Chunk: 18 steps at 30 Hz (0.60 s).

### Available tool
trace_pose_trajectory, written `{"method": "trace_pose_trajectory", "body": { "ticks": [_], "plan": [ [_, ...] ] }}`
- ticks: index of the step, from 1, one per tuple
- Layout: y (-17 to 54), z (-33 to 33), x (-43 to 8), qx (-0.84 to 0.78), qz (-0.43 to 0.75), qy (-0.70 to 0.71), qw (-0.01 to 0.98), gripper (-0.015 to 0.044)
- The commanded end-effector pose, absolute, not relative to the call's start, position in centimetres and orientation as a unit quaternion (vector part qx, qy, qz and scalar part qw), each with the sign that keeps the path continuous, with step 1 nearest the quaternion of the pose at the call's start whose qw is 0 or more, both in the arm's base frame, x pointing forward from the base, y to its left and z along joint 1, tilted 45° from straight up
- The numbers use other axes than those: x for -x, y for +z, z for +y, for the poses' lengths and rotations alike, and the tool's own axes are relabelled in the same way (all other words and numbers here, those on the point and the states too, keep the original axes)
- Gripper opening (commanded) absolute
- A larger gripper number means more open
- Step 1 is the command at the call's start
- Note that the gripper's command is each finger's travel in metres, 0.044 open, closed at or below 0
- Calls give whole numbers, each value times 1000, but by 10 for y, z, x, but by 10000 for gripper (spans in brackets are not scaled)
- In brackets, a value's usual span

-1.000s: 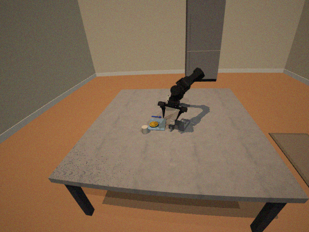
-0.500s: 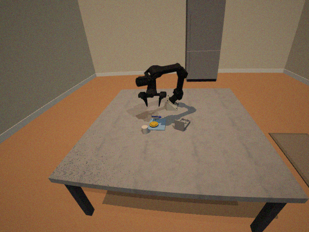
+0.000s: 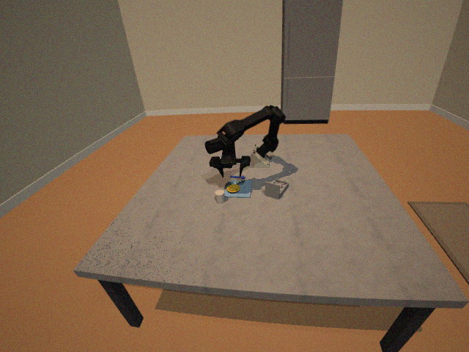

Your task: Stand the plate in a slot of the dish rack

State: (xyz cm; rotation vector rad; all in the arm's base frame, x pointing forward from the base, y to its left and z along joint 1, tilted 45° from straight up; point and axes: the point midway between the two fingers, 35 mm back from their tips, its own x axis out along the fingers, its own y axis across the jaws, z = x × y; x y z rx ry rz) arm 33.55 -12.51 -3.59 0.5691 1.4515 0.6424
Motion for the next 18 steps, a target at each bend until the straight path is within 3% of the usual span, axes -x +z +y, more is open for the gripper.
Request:
{"method": "trace_pose_trajectory", "body": {
  "ticks": [1, 18],
  "plan": [
    [-54, -110, -331, -247, 655, 280, 657, 400],
    [-68, -95, -331, -247, 655, 280, 657, 400]
  ]
}}
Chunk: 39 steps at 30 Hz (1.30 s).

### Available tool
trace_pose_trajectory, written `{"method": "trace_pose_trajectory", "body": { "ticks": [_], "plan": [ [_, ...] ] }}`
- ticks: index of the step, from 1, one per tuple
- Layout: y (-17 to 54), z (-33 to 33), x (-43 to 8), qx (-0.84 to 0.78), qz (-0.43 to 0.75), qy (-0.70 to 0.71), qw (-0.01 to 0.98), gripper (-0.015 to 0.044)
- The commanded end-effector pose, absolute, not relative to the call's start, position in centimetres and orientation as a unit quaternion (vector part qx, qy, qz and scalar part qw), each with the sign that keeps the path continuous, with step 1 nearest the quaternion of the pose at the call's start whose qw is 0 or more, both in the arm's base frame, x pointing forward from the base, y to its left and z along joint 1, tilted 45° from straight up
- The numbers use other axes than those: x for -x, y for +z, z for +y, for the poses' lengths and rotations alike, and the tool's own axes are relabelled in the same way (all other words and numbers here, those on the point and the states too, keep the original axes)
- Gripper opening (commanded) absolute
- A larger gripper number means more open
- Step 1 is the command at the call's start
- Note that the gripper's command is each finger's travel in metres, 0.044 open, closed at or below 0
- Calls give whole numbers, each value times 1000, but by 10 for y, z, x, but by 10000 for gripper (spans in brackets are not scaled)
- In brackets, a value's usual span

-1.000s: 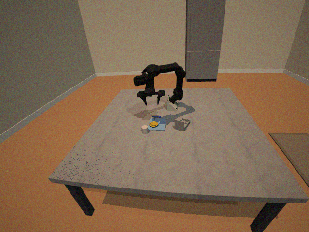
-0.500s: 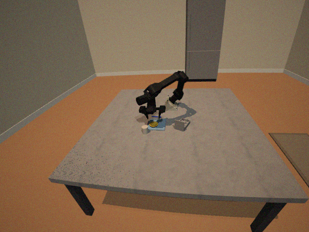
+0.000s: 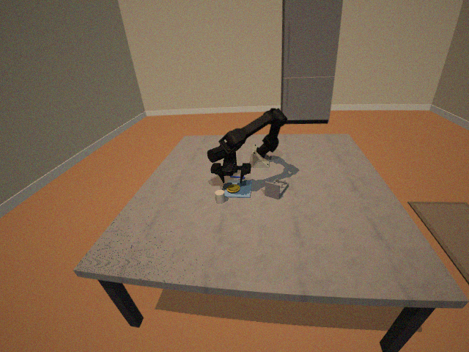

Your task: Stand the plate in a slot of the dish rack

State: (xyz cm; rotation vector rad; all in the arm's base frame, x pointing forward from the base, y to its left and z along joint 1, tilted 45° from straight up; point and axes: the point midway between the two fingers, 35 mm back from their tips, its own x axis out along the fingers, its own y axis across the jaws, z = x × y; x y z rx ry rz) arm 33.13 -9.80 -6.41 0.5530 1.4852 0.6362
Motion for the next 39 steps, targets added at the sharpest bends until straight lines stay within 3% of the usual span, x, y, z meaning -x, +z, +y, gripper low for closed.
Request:
{"method": "trace_pose_trajectory", "body": {
  "ticks": [1, 26, 39],
  "plan": [
    [-69, -94, -331, -248, 655, 280, 657, 400],
    [-93, -66, -329, -248, 654, 281, 657, 400],
    [-93, -66, -329, -248, 654, 281, 657, 340]
  ]
}}
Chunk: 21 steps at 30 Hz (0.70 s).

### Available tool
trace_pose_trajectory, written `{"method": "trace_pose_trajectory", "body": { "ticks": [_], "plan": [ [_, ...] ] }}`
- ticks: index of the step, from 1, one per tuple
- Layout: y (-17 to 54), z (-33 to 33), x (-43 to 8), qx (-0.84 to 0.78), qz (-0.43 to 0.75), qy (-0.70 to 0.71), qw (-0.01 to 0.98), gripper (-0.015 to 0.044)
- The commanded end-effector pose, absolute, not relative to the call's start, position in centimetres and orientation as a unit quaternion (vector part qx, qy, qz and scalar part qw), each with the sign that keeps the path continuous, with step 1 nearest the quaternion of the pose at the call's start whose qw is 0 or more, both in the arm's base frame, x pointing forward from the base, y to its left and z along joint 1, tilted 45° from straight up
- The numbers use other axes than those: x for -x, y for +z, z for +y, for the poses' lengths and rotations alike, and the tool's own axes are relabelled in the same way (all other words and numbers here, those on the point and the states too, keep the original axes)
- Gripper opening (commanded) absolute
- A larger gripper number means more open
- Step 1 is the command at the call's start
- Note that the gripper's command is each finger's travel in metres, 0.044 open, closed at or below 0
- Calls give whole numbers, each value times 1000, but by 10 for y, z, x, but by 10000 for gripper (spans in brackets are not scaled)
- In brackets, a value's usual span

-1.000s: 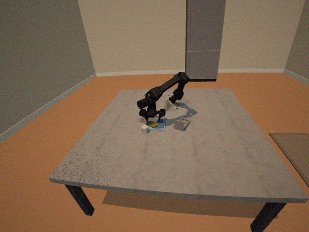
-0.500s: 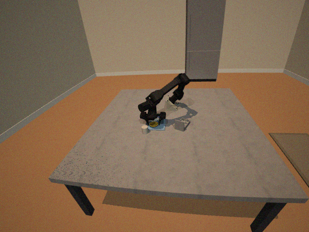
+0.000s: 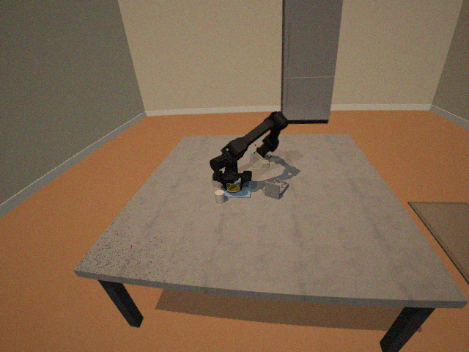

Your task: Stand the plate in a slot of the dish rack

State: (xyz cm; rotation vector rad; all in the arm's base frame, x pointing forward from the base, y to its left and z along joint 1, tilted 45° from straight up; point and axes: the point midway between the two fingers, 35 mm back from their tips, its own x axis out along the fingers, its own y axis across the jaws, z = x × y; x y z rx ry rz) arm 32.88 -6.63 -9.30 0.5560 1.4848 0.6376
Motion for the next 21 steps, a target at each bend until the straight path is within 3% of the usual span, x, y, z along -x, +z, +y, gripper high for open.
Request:
{"method": "trace_pose_trajectory", "body": {
  "ticks": [1, 5, 17, 21],
  "plan": [
    [-93, -66, -329, -248, 654, 281, 657, 334],
    [-93, -66, -329, -248, 654, 281, 657, 307],
    [-65, -99, -337, -247, 655, 278, 658, 0],
    [-53, -112, -339, -247, 655, 276, 659, 0]
  ]
}}
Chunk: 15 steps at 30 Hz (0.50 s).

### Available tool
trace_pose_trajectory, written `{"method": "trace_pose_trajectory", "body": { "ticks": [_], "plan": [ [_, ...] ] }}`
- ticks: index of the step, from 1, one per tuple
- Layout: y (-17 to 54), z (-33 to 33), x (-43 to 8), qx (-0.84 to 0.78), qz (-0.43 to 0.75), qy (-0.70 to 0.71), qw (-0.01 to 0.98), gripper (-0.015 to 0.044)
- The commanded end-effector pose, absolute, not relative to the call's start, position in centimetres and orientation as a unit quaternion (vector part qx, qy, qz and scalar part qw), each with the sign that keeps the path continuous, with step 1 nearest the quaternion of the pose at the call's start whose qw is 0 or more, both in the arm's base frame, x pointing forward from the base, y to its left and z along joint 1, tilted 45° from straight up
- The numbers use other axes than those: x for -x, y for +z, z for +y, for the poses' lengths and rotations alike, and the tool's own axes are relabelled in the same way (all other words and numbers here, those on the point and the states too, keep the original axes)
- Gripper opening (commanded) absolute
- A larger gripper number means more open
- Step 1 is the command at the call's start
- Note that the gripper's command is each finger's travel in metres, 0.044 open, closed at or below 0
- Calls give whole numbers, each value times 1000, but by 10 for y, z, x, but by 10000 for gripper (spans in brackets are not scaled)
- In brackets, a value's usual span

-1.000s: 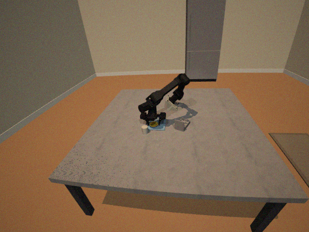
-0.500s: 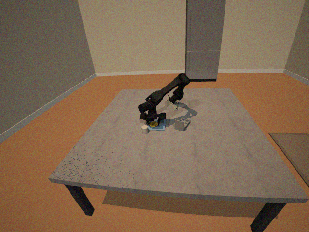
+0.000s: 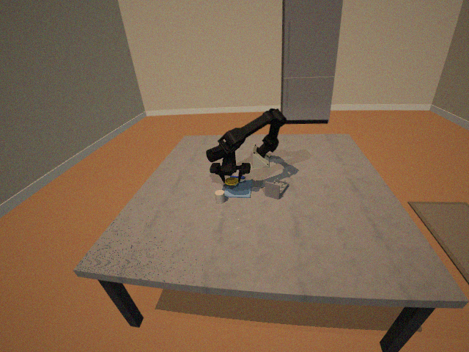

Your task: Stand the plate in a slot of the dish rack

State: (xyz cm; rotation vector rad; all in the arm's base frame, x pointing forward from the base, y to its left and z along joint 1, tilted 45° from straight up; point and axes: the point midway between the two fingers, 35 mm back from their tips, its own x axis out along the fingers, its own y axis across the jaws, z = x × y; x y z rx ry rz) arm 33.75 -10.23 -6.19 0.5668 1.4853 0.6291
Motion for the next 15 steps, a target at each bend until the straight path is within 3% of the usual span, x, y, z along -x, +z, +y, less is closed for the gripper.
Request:
{"method": "trace_pose_trajectory", "body": {
  "ticks": [1, 15],
  "plan": [
    [-50, -116, -340, -247, 655, 275, 659, 0],
    [-14, -152, -342, -247, 655, 277, 658, 0]
  ]
}}
